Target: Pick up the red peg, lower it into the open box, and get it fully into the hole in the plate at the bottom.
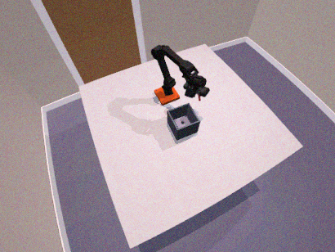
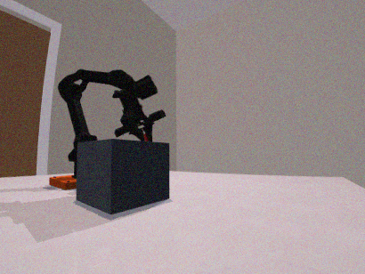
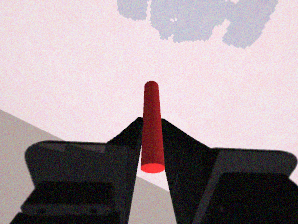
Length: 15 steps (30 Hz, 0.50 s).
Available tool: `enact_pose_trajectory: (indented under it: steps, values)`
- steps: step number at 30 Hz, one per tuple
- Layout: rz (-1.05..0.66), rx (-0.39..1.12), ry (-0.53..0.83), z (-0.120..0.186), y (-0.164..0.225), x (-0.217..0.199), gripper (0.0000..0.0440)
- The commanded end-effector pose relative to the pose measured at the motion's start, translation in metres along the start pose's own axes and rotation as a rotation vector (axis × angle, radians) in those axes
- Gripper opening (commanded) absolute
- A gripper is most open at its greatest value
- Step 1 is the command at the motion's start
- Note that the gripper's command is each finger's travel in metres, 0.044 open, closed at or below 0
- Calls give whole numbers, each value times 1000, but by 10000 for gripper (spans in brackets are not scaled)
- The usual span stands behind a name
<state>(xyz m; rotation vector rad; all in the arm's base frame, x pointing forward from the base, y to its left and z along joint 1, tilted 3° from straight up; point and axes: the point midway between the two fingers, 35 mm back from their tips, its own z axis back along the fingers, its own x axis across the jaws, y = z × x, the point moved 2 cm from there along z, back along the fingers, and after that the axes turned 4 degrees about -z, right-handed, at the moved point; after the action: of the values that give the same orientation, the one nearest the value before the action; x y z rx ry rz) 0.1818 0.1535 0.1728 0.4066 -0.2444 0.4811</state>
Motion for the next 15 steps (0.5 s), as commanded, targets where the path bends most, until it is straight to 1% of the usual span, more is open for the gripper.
enact_pose_trajectory:
  steps: [1, 9, 15]
  values:
    - [22, -32, -62, 22, -4, 9, 0]
    - [16, -144, -143, 65, -25, 24, 0]
    - [-22, -231, -152, 84, -48, 27, 0]
